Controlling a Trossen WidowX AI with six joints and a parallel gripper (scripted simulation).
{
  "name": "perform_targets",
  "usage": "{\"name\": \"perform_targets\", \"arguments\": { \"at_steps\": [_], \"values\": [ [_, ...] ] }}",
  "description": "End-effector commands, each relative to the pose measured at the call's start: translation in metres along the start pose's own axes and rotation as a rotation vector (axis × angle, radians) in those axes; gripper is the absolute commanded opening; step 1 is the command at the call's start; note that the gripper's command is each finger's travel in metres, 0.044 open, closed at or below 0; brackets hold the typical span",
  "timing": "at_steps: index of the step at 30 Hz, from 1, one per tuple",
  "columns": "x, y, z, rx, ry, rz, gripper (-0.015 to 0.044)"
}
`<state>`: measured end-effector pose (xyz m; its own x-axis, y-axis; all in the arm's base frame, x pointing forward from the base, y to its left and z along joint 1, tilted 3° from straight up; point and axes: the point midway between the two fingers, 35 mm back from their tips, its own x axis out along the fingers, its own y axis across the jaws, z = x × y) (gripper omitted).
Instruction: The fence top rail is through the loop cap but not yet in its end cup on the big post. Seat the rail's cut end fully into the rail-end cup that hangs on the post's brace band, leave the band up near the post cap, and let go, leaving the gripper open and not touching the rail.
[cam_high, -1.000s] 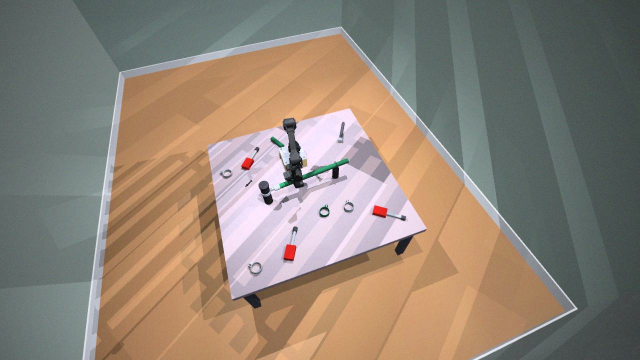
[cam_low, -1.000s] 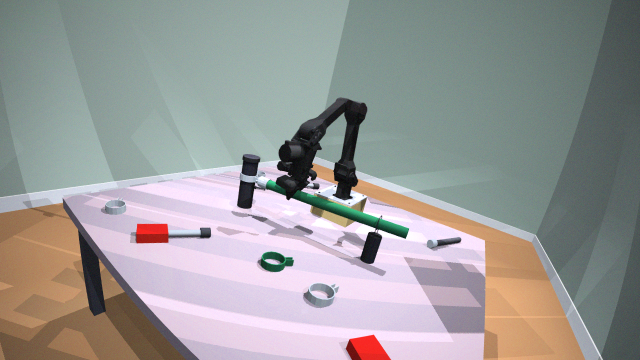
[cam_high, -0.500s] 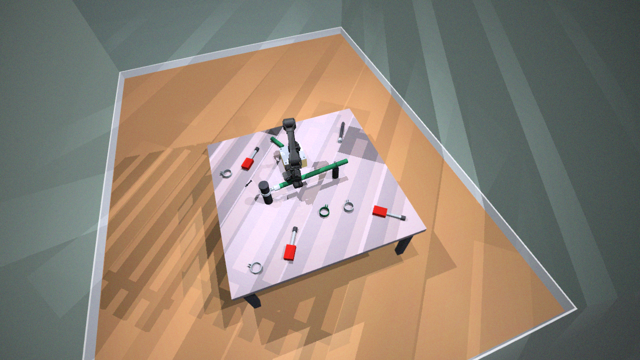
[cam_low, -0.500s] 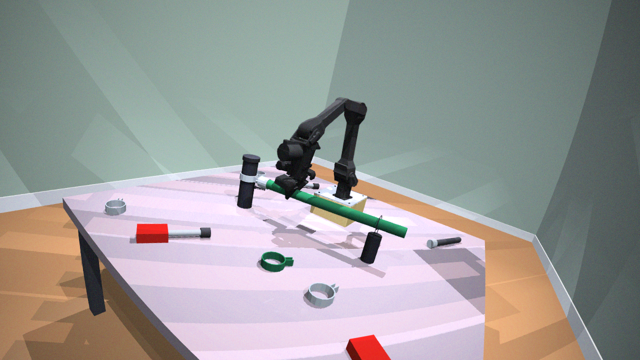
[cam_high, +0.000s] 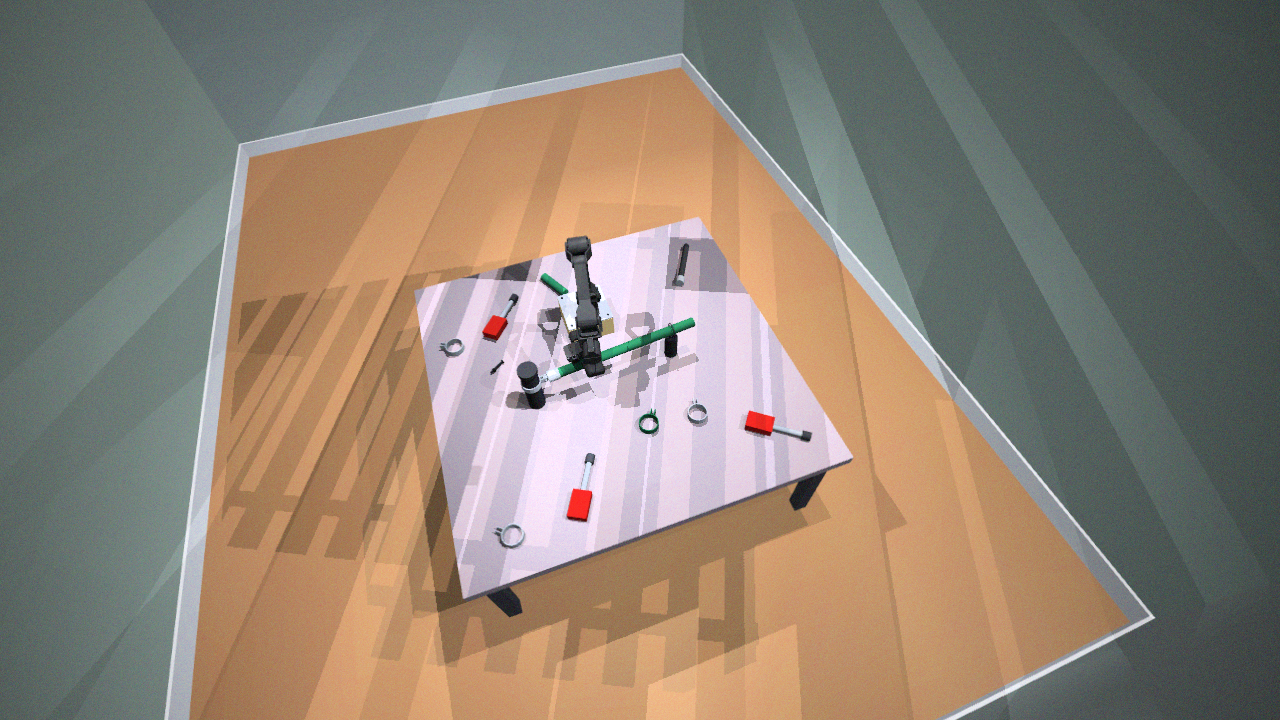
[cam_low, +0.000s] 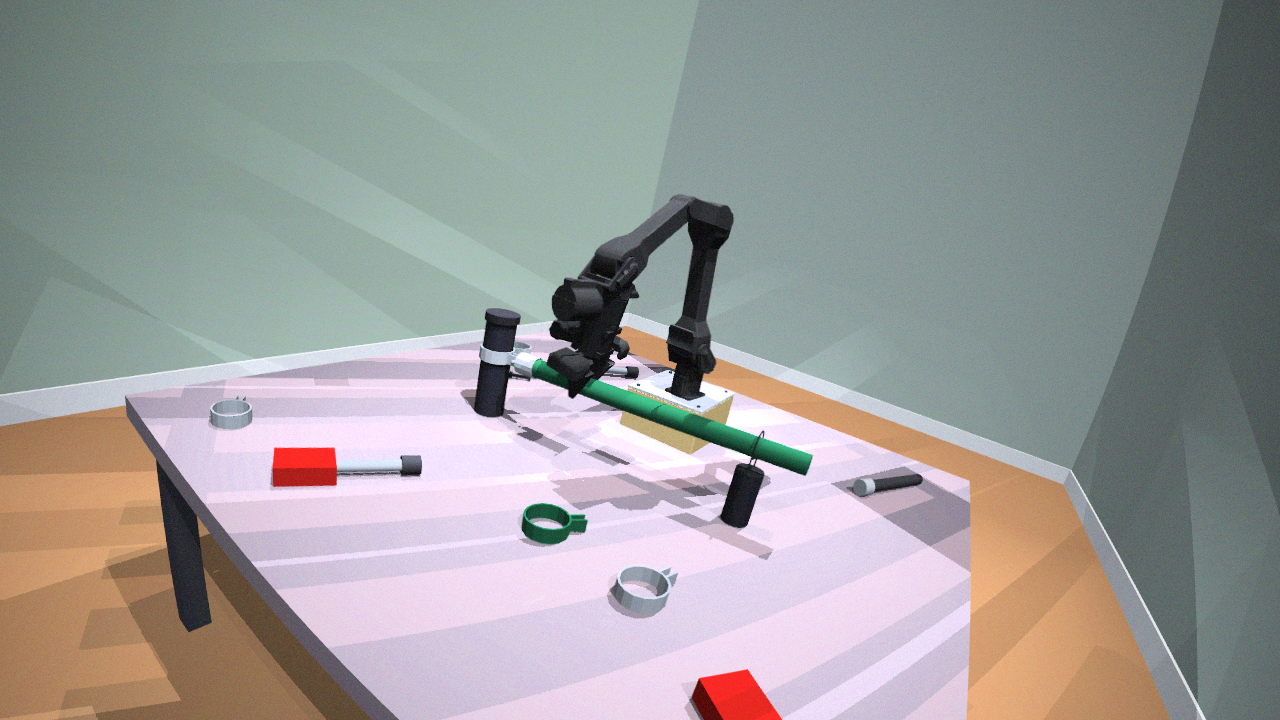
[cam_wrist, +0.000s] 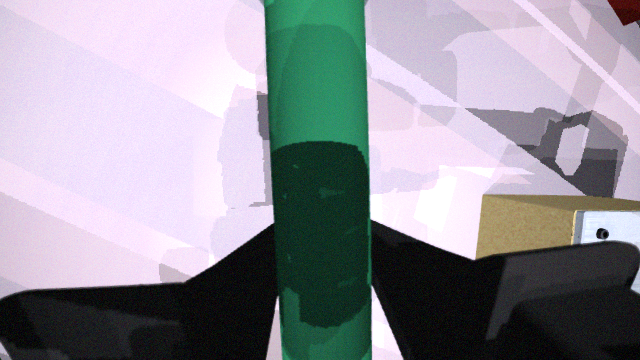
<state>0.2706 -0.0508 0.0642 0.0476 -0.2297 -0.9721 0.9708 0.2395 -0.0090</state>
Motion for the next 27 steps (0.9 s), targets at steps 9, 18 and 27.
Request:
{"name": "perform_targets", "arguments": {
  "at_steps": [9, 18, 27],
  "values": [
    [0.000, 0.000, 0.000, 0.000, 0.000, 0.000, 0.0079],
    [-0.004, 0.000, -0.003, 0.000, 0.000, 0.000, 0.0315],
    [-0.041, -0.001, -0.027, 0.000, 0.004, 0.000, 0.0440]
  ]
}}
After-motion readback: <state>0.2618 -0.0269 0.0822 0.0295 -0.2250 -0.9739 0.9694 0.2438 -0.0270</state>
